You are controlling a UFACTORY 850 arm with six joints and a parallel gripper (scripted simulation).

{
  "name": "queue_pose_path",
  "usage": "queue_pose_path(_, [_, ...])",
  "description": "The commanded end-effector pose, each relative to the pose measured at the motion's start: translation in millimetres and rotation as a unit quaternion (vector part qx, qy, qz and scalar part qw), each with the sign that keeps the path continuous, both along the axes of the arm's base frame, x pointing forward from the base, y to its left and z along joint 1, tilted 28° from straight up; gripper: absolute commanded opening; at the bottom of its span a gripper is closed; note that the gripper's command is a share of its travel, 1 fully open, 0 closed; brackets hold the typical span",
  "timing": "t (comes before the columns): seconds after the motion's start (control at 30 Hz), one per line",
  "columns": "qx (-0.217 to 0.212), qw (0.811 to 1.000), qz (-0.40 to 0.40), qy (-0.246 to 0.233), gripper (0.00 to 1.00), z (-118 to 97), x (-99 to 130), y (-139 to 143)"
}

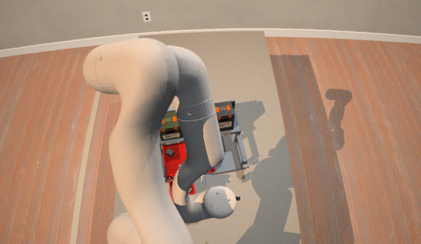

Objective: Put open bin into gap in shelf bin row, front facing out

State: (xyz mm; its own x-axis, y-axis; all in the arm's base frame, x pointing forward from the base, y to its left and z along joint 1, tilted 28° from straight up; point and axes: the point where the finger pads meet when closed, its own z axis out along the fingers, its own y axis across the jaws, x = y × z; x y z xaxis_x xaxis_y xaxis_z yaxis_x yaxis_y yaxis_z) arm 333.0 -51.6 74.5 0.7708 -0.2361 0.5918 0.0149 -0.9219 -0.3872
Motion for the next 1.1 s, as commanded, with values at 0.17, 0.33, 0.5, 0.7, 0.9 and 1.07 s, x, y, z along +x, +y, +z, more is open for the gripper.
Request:
queue_pose_path(0.17, [0.000, 1.000, 0.000, 0.000, 1.00, -10.5, 10.7, -53.2])
queue_pose_path(0.33, [0.000, 1.000, 0.000, 0.000, 1.00, -10.5, 10.7, -53.2])
queue_pose_path(0.5, [0.000, 1.000, 0.000, 0.000, 1.00, -10.5, 10.7, -53.2])
queue_pose_path(0.7, [0.000, 1.000, 0.000, 0.000, 1.00, -10.7, 10.9, -54.2])
queue_pose_path(0.9, [0.000, 1.000, 0.000, 0.000, 1.00, -10.7, 11.0, -54.6])
queue_pose_path(1.07, [0.000, 1.000, 0.000, 0.000, 1.00, -10.7, 11.0, -54.6])
